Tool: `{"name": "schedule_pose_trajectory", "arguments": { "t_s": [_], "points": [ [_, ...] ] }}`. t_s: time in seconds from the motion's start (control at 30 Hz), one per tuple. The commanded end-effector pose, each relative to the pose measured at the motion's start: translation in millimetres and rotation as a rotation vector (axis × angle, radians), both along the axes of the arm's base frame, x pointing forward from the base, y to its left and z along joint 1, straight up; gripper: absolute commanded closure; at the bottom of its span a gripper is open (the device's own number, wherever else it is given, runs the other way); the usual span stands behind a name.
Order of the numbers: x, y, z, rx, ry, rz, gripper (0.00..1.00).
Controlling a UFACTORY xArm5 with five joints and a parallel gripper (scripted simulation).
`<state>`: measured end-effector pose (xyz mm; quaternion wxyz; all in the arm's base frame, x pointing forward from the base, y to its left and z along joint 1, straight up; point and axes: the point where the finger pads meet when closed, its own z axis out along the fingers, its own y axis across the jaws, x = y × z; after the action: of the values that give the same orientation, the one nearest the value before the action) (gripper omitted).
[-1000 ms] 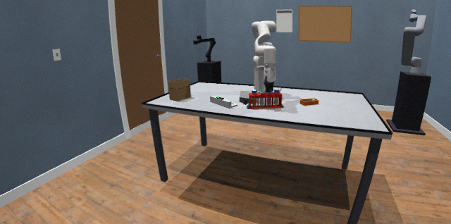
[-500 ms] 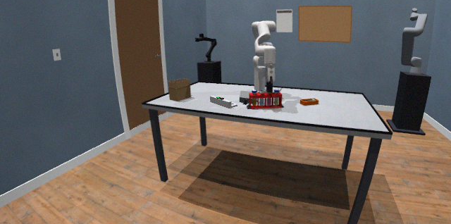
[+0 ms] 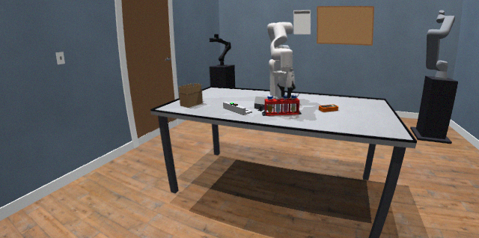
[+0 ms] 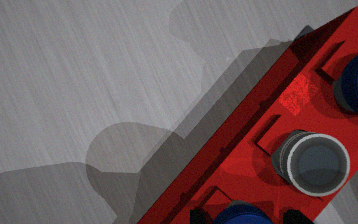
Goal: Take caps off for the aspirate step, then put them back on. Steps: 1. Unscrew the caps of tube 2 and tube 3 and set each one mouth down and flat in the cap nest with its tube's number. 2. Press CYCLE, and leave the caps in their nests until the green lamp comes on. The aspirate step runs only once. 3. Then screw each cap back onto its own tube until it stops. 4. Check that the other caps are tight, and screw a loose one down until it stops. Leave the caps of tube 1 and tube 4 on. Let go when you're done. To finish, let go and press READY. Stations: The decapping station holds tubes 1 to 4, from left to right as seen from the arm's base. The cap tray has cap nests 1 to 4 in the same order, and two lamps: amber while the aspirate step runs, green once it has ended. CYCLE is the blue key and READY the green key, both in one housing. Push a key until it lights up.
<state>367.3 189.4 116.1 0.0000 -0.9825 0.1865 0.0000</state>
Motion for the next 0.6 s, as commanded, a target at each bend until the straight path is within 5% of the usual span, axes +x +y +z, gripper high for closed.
{"name": "schedule_pose_trajectory", "arguments": {
  "t_s": [0.0, 0.13, 0.17, 0.57],
  "points": [
    [1.2, 0.5, 1.4, 0.002, -0.004, 0.079, 0.54],
    [1.1, 0.6, 1.4, 0.002, -0.004, 0.079, 0.54],
    [1.2, 0.6, 1.4, 0.002, -0.004, 0.079, 1.0],
    [1.2, 0.5, 1.4, 0.002, -0.004, 0.078, 1.0]
  ]
}}
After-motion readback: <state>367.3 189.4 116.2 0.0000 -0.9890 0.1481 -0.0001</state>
